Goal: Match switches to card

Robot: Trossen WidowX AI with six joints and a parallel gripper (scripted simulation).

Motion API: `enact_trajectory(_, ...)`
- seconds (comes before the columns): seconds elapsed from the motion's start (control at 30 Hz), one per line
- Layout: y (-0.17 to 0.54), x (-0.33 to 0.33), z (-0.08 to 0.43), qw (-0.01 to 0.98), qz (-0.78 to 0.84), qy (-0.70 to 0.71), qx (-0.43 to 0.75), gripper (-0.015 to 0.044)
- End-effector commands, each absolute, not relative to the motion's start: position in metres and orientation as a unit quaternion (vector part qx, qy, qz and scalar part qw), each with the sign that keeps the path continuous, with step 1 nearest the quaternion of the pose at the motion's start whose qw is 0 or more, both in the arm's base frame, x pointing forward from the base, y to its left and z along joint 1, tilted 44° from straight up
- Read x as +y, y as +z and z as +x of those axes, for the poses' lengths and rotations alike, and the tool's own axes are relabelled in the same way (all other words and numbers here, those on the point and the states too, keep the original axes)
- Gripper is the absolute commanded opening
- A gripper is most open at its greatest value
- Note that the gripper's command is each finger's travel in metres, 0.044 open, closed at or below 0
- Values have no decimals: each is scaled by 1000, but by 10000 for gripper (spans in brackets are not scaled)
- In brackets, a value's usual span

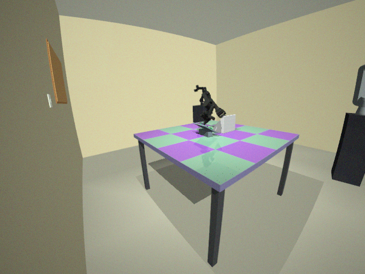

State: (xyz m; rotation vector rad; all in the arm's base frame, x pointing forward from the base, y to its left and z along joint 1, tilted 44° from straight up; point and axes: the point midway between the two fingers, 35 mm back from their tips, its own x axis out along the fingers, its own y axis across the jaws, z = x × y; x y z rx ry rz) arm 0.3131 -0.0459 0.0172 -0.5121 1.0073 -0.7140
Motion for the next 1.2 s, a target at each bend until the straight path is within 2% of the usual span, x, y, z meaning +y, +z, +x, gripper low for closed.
enact_trajectory(0.0,15,-46,312,784,-238,-328,470,0)
enact_trajectory(0.37,51,2,287,790,-242,-324,461,0)
enact_trajectory(0.6,62,-18,262,789,-242,-324,462,0)
enact_trajectory(1.17,36,-52,278,795,-247,-322,450,0)
